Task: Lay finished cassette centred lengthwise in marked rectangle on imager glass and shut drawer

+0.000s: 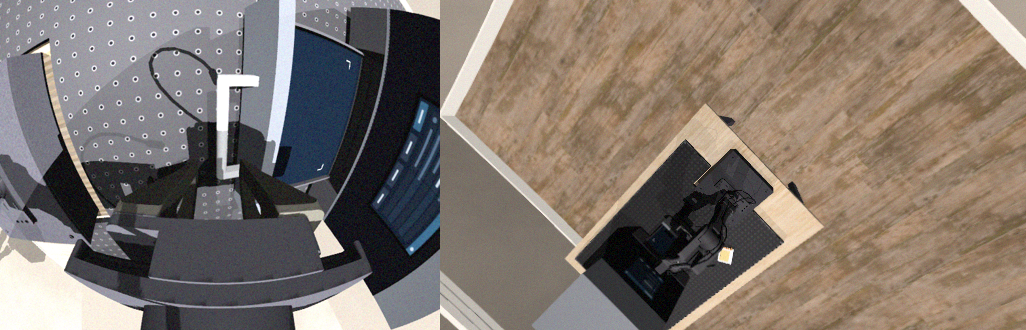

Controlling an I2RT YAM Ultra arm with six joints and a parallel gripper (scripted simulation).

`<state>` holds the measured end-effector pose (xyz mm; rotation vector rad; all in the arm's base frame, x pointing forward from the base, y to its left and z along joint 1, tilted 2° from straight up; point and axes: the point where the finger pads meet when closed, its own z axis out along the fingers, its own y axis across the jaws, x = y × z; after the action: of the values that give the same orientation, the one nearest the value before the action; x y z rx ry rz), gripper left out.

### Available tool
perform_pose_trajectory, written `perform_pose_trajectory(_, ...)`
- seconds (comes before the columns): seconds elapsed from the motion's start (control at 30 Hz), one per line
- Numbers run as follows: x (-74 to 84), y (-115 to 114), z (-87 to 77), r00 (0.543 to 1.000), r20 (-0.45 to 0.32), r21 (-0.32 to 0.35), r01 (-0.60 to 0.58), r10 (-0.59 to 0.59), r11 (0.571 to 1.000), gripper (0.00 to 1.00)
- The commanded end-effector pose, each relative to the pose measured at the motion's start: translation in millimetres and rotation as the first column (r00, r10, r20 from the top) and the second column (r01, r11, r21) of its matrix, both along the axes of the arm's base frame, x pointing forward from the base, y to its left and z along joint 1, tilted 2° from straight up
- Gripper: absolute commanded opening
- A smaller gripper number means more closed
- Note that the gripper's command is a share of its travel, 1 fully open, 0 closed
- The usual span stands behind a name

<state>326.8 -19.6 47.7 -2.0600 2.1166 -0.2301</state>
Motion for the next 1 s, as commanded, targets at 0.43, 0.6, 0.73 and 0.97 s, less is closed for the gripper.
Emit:
perform_pose_trajectory(0.43, -10.7, 4.1, 47.4, 0.973, -0.002, 0.027, 0.229, -0.229, 0.973, 0.35)
perform_pose_trajectory(0.6, -23.4, 6.4, 69.1, 0.923, -0.032, 0.042, 0.385, -0.384, 0.922, 0.35)
perform_pose_trajectory(0.73, -28.4, 7.3, 71.7, 0.894, -0.065, 0.038, 0.445, -0.443, 0.895, 0.35)
perform_pose_trajectory(0.97, -39.1, 9.4, 87.3, 0.766, -0.12, 0.034, 0.639, -0.631, 0.769, 0.35)
